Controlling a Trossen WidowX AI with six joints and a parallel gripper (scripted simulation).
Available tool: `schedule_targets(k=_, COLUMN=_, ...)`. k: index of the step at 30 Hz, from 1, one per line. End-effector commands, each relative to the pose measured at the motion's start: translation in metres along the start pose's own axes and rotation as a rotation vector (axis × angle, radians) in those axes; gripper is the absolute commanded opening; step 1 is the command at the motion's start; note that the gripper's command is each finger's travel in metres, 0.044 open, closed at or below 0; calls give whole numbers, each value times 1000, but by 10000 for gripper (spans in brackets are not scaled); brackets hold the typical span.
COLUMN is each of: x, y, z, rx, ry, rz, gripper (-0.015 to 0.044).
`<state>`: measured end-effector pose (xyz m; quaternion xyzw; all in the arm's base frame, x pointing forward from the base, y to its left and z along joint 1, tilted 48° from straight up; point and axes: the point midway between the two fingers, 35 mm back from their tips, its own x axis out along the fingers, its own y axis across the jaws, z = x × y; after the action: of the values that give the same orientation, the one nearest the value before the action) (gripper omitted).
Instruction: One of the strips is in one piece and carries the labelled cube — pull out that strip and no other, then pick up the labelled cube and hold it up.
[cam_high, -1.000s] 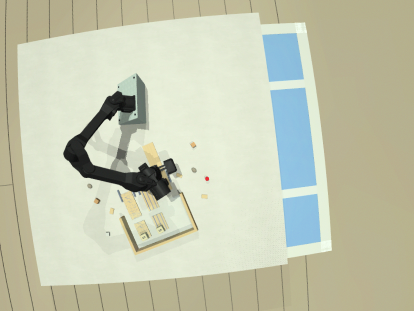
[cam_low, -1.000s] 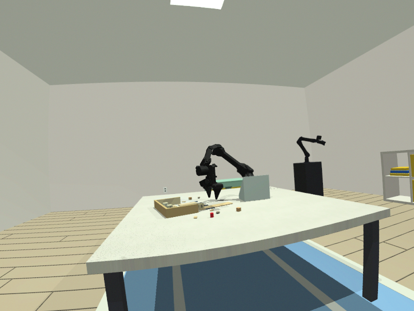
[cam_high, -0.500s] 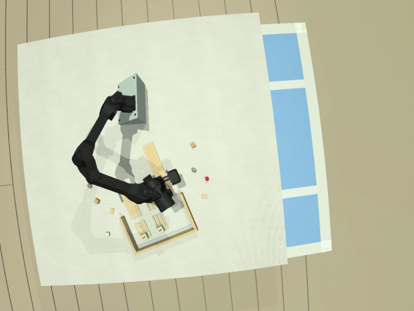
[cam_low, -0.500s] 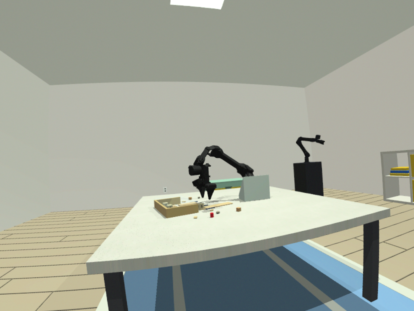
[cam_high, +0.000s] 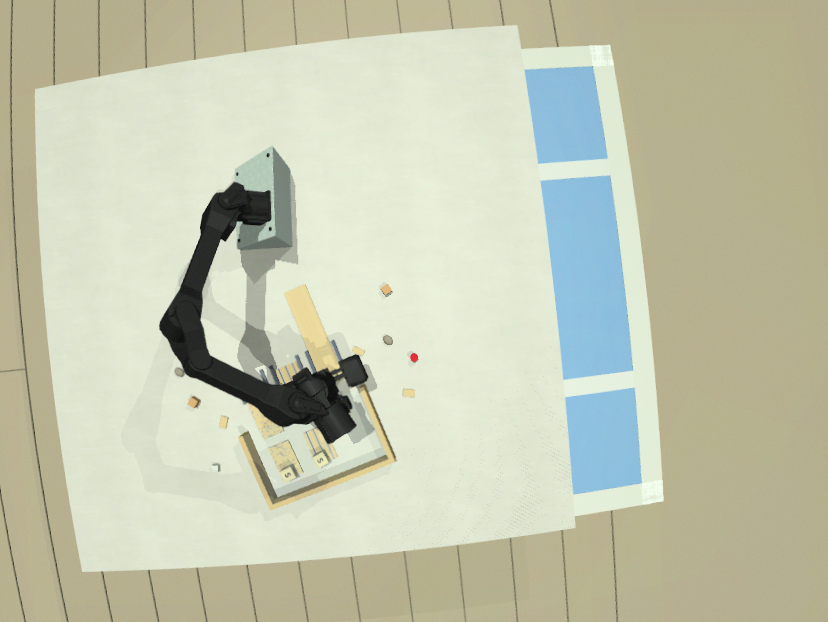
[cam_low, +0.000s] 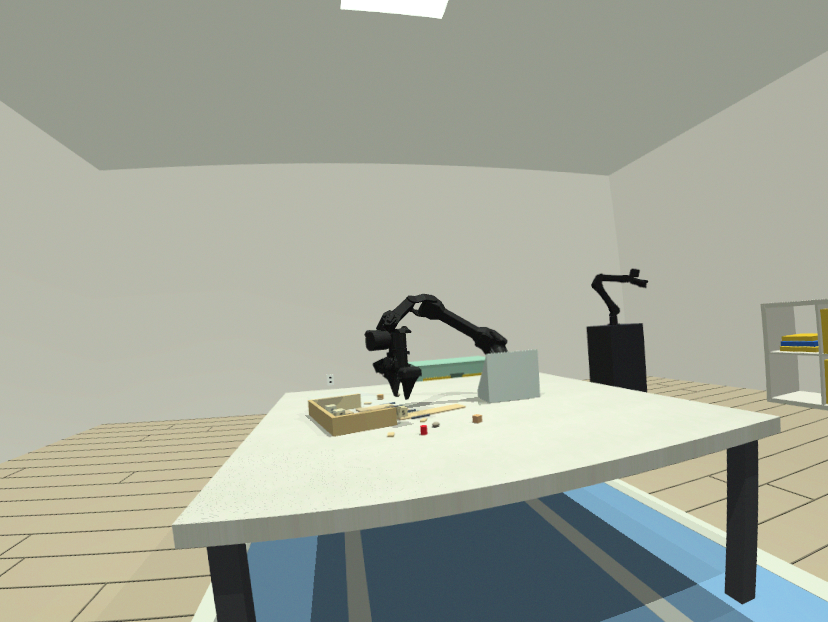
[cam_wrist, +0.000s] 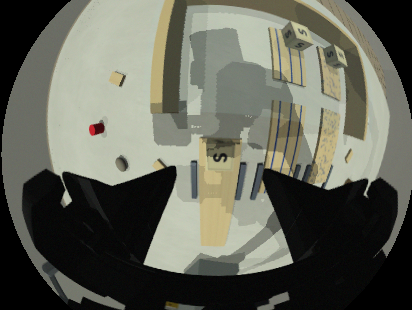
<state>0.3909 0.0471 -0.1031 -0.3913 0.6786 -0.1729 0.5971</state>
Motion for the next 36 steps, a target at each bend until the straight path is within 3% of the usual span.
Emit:
schedule_targets(k=1, x=5, y=-1, z=3, rx=-3, ry=0, rz=-6, gripper=282)
schedule_targets(k=3, x=9, y=-1, z=3, rx=-3, ry=0, rz=-6, gripper=250)
schedule_targets(k=35, x=54, y=-2, z=2, rx=-3, ry=1, rz=-8, gripper=250)
schedule_targets(k=36, x=51, y=-2, z=3, rx=3, ry=0, rz=-2, gripper=224)
